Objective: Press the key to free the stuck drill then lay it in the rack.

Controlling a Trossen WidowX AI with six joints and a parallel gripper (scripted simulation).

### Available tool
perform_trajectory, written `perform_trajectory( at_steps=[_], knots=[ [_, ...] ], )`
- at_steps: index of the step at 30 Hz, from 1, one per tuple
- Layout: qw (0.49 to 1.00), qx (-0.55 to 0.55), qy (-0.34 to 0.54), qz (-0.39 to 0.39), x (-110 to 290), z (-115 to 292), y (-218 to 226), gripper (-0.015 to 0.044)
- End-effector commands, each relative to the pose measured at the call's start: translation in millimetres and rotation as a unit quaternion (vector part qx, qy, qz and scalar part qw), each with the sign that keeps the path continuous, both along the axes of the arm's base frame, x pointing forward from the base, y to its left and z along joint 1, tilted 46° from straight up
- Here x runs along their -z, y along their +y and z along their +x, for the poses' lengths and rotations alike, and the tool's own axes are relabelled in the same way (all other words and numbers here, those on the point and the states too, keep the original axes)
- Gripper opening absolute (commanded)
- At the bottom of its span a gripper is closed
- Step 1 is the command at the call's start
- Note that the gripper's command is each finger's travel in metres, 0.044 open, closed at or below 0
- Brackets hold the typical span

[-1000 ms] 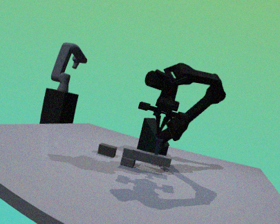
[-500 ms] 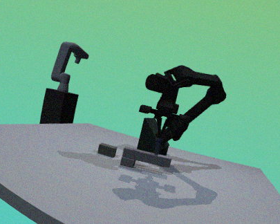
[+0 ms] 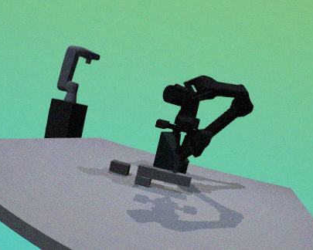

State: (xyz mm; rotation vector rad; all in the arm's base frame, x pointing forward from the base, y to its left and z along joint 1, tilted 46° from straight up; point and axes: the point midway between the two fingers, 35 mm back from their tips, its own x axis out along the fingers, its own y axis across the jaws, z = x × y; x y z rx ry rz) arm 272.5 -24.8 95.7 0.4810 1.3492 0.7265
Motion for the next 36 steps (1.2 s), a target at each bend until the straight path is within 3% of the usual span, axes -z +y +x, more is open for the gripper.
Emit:
perform_trajectory(
  at_steps=[1, 36],
  knots=[
    [1.0, -0.001, 0.004, 0.002, 3.9, 0.3, 4.0, 0.0],
    [1.0, -0.001, 0.004, 0.003, 11.7, -4.1, 10.9, 0.0]
  ],
)
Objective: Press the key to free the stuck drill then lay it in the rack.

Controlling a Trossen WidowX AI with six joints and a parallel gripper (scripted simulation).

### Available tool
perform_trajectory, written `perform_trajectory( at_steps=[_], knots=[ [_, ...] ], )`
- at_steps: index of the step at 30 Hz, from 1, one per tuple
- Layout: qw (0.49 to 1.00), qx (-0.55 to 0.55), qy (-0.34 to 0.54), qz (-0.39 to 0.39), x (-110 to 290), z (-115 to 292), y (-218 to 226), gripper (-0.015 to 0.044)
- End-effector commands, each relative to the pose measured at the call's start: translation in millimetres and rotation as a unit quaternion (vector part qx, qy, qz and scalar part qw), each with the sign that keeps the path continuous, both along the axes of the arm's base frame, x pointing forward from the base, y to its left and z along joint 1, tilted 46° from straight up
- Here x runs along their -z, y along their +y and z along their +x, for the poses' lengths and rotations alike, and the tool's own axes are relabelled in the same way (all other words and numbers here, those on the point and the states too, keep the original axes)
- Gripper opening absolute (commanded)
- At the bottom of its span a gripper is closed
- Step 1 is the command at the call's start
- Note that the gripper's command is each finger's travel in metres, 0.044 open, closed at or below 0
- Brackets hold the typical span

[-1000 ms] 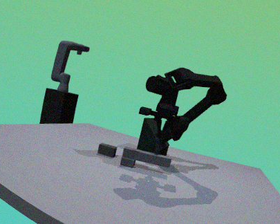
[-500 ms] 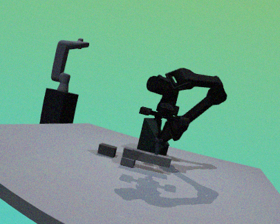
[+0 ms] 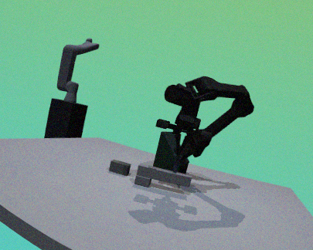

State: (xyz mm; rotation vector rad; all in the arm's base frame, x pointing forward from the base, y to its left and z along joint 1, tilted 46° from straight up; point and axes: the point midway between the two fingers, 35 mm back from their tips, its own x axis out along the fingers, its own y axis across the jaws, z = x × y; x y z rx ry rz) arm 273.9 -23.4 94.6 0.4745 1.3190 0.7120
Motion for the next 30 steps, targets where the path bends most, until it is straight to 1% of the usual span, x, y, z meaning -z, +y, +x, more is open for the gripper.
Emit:
perform_trajectory(
  at_steps=[1, 30],
  knots=[
    [1.0, -0.01, 0.018, 0.006, 10.9, -5.7, 9.8, 0.0],
    [1.0, -0.01, 0.018, 0.006, 17.8, -6.1, 17.2, 0.0]
  ],
)
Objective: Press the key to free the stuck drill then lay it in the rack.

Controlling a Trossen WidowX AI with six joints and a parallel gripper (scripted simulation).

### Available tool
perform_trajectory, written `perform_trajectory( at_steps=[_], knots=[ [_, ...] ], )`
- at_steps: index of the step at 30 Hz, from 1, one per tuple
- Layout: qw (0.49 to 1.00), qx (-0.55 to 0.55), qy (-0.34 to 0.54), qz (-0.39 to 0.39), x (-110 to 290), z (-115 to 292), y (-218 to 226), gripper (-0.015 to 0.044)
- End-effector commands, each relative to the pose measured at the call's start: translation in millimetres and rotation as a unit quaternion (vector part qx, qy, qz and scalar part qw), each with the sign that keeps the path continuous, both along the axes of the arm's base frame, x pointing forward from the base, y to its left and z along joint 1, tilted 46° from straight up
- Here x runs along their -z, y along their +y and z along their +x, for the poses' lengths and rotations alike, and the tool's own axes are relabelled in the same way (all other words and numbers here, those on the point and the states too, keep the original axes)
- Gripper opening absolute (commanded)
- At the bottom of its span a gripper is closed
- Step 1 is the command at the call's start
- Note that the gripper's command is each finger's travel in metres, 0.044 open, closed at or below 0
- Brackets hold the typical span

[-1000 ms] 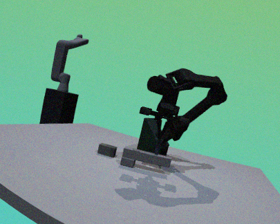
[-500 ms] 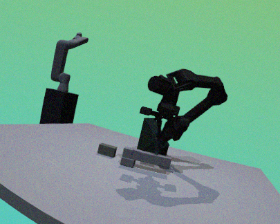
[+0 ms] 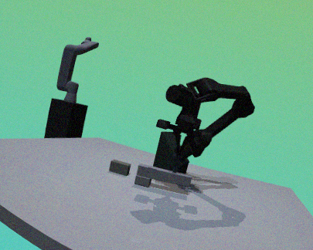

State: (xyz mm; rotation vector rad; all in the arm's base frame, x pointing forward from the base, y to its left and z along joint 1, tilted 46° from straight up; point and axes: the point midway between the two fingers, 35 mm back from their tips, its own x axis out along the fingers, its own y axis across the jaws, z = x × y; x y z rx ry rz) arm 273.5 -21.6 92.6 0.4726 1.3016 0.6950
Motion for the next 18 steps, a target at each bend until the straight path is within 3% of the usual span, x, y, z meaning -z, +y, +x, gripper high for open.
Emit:
perform_trajectory(
  at_steps=[1, 18],
  knots=[
    [0.999, -0.018, 0.026, 0.01, 16.1, -5.6, 15.7, 0.0],
    [0.999, -0.018, 0.026, 0.01, 21.2, -5.6, 21.4, 0.0]
  ],
)
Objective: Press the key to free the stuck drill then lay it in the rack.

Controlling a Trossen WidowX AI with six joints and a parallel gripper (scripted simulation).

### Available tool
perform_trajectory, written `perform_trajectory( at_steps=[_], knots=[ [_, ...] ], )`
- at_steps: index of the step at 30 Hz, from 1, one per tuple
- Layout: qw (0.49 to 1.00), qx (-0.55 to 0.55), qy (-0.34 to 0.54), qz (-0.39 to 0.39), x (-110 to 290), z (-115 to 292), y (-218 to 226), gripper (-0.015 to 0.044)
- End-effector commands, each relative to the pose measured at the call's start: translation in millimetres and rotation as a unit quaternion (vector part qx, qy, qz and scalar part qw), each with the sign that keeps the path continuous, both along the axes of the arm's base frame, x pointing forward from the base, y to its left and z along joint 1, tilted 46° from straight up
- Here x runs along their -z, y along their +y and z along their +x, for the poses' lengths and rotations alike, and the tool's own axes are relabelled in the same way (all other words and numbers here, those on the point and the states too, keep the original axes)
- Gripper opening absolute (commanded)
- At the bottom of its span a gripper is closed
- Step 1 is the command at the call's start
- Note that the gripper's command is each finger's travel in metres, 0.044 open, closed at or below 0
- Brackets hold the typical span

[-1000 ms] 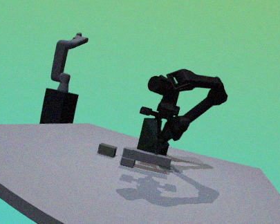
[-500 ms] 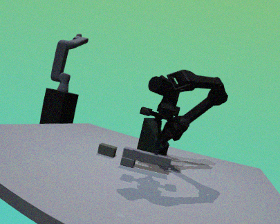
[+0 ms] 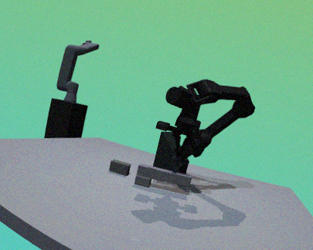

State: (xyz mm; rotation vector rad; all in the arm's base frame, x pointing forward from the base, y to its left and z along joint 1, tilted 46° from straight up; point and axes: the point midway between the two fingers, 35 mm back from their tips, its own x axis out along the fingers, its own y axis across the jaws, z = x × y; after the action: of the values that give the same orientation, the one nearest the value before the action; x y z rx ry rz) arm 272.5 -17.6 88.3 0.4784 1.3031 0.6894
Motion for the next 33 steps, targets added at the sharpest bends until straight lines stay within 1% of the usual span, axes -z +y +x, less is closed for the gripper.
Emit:
perform_trajectory(
  at_steps=[1, 4, 8, 14, 18, 19, 21, 23, 26, 29, 33],
  knots=[
    [0.999, -0.022, 0.024, 0.01, 17, -5, 18, 0.0],
    [0.999, -0.022, 0.024, 0.01, 18, -4, 19, 0.0],
    [0.999, -0.021, 0.024, 0.009, 6, -2, 5, 0.0105],
    [0.999, -0.021, 0.025, 0.009, -36, -1, -39, 0.0262],
    [0.999, -0.022, 0.025, 0.009, -37, -2, -40, 0.0367],
    [1.0, -0.018, 0.015, 0.008, -31, 0, -34, 0.0394],
    [0.999, -0.048, -0.016, 0.003, -20, 5, -38, 0.044],
    [0.991, -0.107, -0.076, -0.006, 1, 13, -44, 0.044],
    [0.965, -0.199, -0.169, -0.019, 35, 22, -53, 0.044],
    [0.919, -0.293, -0.262, -0.031, 65, 28, -60, 0.044],
    [0.838, -0.4, -0.368, -0.042, 102, 32, -66, 0.044]
  ],
)
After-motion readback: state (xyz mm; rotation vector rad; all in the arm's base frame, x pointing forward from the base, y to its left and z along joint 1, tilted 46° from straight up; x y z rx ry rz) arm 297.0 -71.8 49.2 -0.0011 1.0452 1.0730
